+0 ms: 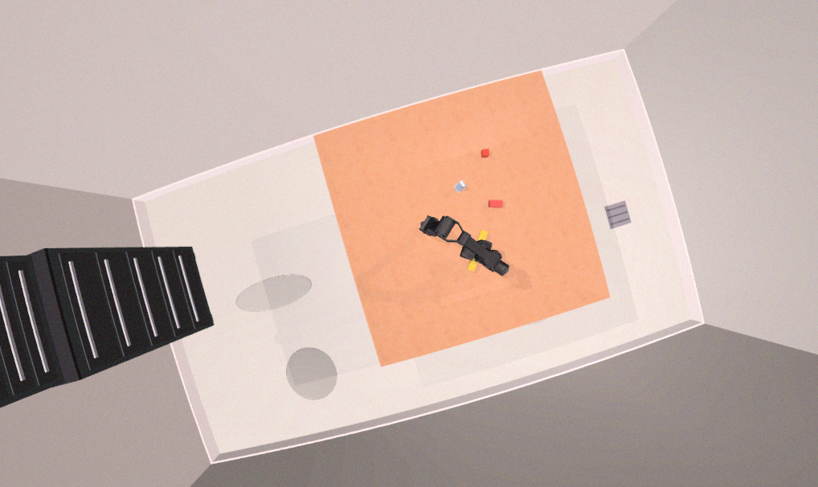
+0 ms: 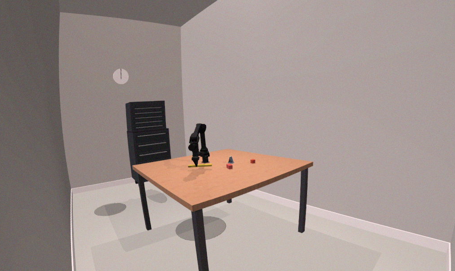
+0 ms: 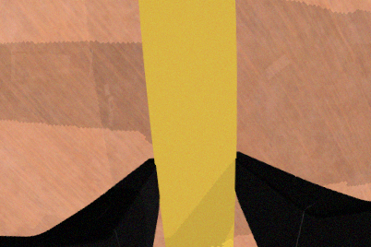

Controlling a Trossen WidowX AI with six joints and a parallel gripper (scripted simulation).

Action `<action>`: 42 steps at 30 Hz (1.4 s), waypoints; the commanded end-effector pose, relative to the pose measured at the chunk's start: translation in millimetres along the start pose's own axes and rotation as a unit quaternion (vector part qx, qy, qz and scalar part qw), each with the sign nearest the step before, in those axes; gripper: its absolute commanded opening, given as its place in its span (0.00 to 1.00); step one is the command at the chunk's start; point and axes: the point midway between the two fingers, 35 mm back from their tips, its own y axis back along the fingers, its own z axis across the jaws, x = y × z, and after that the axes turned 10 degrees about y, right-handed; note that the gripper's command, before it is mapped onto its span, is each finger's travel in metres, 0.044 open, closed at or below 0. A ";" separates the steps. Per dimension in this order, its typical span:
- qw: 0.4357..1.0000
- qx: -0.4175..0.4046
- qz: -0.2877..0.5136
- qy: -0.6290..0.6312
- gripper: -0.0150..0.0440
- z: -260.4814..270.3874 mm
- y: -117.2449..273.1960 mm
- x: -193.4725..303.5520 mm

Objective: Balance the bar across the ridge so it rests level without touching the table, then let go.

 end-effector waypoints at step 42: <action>1.000 0.005 0.003 -0.024 0.25 -4.3 87.7 -38.5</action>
